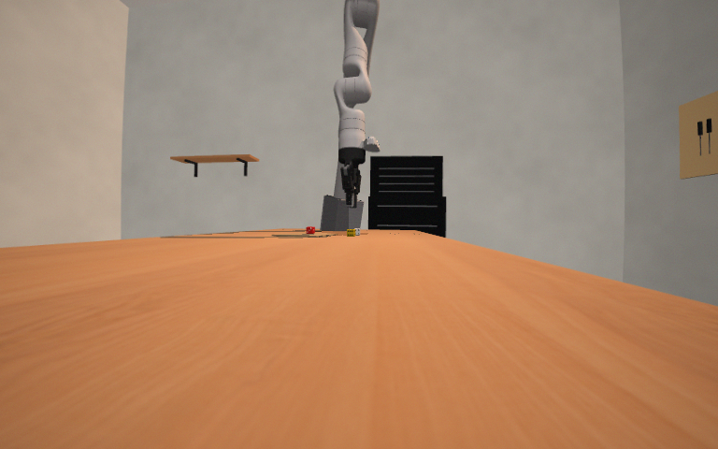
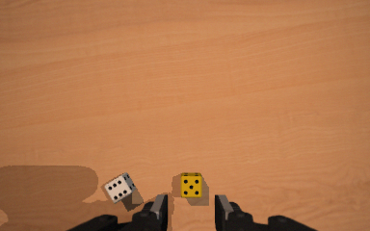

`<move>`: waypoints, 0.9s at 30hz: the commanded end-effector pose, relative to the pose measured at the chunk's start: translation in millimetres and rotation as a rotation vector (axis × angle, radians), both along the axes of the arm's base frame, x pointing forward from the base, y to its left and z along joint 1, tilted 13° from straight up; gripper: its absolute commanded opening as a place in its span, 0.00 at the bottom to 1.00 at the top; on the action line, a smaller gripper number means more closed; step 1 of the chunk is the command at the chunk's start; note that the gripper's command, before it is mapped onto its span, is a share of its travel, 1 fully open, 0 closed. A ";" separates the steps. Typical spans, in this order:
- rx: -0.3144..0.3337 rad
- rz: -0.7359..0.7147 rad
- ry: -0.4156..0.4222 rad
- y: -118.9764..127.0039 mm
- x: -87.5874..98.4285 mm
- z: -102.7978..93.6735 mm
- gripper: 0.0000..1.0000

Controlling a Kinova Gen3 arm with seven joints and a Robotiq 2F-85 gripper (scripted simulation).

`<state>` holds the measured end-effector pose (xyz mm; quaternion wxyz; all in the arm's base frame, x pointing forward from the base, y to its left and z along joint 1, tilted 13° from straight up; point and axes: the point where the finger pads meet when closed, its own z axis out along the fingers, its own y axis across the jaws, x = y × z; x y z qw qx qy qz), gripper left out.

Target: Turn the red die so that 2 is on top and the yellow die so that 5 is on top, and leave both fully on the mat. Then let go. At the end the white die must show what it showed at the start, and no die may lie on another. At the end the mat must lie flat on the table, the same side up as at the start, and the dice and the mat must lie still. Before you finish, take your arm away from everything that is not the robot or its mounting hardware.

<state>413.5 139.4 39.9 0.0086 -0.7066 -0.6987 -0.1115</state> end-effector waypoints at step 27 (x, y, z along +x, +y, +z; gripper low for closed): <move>0.000 0.000 -0.002 3.1 3.2 -17.7 0.35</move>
